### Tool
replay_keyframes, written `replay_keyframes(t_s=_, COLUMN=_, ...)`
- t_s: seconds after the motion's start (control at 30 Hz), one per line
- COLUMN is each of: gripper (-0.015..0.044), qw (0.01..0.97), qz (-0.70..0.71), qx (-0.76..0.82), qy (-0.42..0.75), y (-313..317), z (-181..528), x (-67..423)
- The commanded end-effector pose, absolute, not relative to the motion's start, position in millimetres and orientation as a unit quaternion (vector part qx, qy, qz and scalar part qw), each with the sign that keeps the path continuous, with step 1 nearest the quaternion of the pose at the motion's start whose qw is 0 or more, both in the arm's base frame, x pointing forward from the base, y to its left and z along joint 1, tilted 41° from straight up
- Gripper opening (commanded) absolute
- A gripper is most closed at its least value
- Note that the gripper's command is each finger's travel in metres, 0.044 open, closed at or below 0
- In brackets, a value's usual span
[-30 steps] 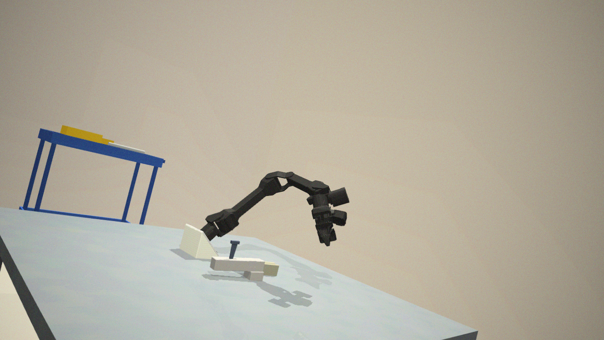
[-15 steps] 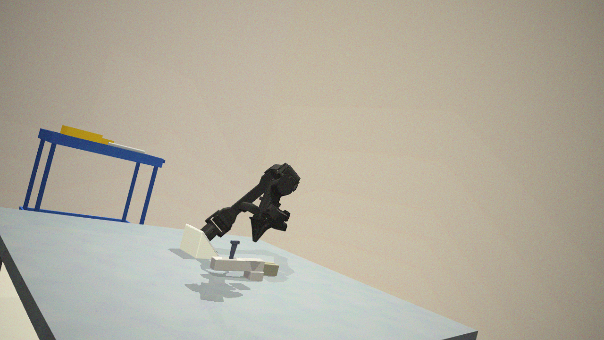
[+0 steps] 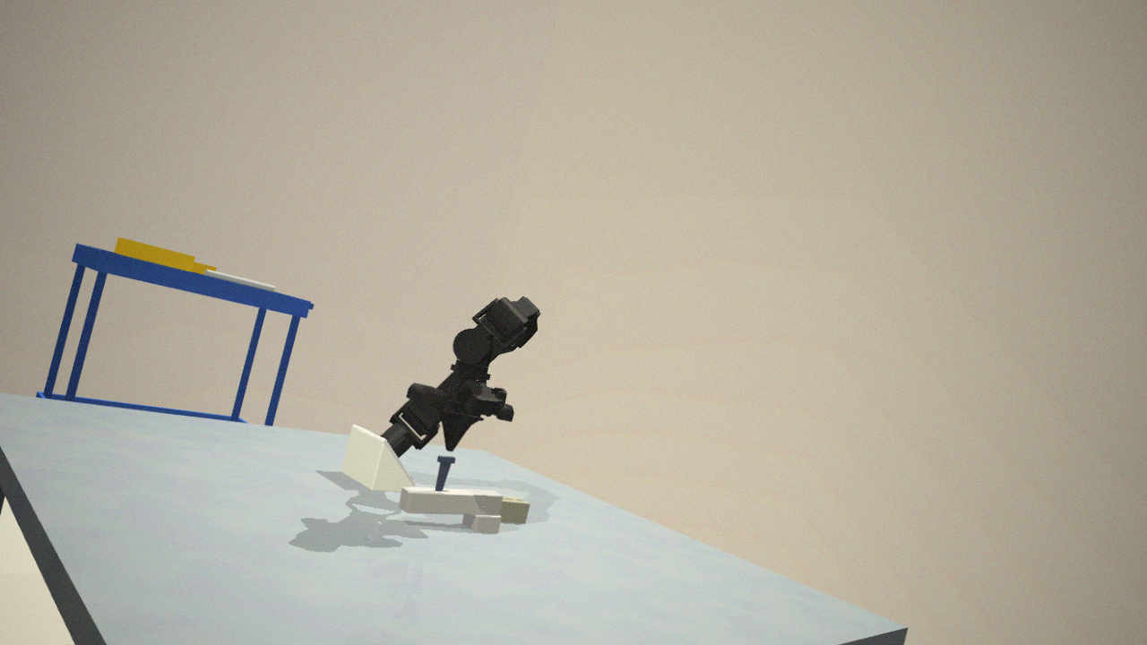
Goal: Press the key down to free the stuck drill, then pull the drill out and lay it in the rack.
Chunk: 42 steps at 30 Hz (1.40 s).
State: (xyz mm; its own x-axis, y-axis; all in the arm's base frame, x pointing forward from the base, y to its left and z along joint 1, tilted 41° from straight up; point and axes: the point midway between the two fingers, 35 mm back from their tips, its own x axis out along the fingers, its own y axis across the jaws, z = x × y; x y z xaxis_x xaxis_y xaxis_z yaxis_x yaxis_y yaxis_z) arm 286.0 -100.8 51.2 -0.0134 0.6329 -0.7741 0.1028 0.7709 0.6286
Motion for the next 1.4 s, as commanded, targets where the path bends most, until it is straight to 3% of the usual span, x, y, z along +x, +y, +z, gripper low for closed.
replay_keyframes(t_s=0.0, gripper=0.0, qw=0.646, qz=0.207, qx=0.275, qy=0.681, y=-98.4, z=47.7, x=284.7)
replay_keyframes(t_s=1.37, gripper=0.0, qw=0.644, qz=0.209, qx=0.278, qy=0.681, y=-84.0, z=33.7, x=282.5)
